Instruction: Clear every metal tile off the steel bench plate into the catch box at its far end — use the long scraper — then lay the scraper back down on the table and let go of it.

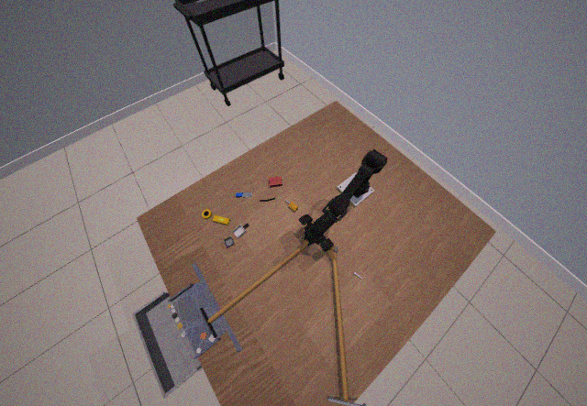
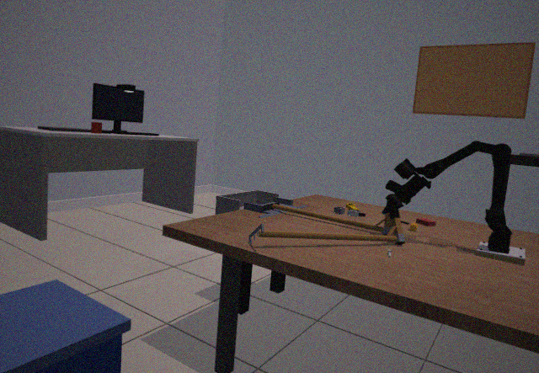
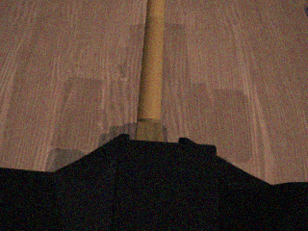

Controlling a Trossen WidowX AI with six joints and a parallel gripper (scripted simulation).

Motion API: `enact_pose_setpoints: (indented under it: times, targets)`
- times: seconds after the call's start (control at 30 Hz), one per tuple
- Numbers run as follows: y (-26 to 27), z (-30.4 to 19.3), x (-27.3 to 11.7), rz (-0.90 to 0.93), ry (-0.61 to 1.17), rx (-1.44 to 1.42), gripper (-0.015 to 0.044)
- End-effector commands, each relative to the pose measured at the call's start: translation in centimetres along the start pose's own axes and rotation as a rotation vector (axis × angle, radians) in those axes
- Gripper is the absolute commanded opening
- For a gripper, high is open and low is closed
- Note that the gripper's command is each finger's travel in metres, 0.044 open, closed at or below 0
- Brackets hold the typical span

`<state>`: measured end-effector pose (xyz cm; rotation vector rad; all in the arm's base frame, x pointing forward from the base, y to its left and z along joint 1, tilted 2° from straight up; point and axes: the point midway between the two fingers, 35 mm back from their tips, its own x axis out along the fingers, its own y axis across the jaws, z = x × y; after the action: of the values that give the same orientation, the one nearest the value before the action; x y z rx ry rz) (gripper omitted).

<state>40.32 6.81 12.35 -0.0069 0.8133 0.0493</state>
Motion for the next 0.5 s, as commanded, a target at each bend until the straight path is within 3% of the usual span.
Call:
enact_pose_setpoints:
  times: [0.0, 0.47]
  targets:
    - [0.6, 0.8, 0.5, 0.014, -0.005, -0.007, 0.0000]
    - [0.7, 2.4, 1.5, 0.014, -0.006, -0.007, 0.0000]
